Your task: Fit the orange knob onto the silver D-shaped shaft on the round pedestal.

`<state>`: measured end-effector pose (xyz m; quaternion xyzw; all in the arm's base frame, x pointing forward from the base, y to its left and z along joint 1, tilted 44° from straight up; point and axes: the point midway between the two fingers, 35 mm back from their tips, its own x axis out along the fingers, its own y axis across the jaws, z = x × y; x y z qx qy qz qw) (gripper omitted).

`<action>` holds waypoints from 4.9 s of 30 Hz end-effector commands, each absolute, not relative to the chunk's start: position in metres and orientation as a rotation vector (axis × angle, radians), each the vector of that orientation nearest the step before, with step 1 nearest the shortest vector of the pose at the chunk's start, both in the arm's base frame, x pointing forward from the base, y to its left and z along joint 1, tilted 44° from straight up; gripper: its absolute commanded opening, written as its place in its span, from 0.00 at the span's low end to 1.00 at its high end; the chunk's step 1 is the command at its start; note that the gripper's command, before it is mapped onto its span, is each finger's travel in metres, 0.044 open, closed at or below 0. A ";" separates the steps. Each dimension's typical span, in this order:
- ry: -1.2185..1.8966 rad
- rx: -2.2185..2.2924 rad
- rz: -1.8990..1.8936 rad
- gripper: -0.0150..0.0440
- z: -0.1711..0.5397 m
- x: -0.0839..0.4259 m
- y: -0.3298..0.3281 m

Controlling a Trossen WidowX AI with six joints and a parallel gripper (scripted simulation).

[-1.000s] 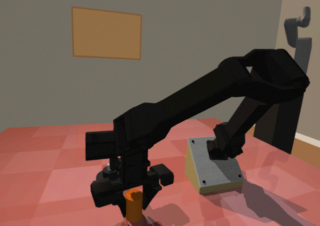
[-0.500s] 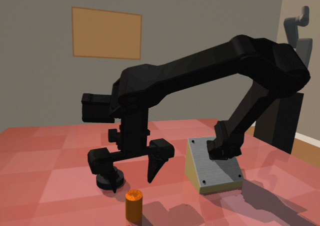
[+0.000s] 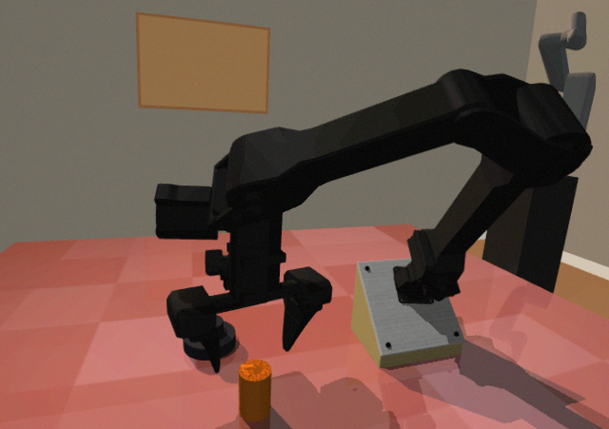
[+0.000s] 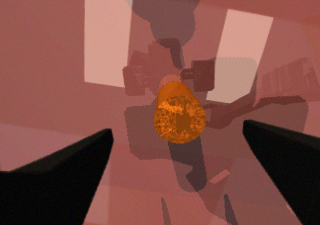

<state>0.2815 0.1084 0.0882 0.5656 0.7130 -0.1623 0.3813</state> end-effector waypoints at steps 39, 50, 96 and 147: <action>1.833 1.447 -0.422 1.00 0.039 0.273 0.154; 1.833 1.447 -0.422 0.54 0.039 0.273 0.154; 1.826 1.440 -0.432 0.25 0.118 0.294 0.070; 1.823 1.438 -0.420 0.25 0.031 0.343 0.004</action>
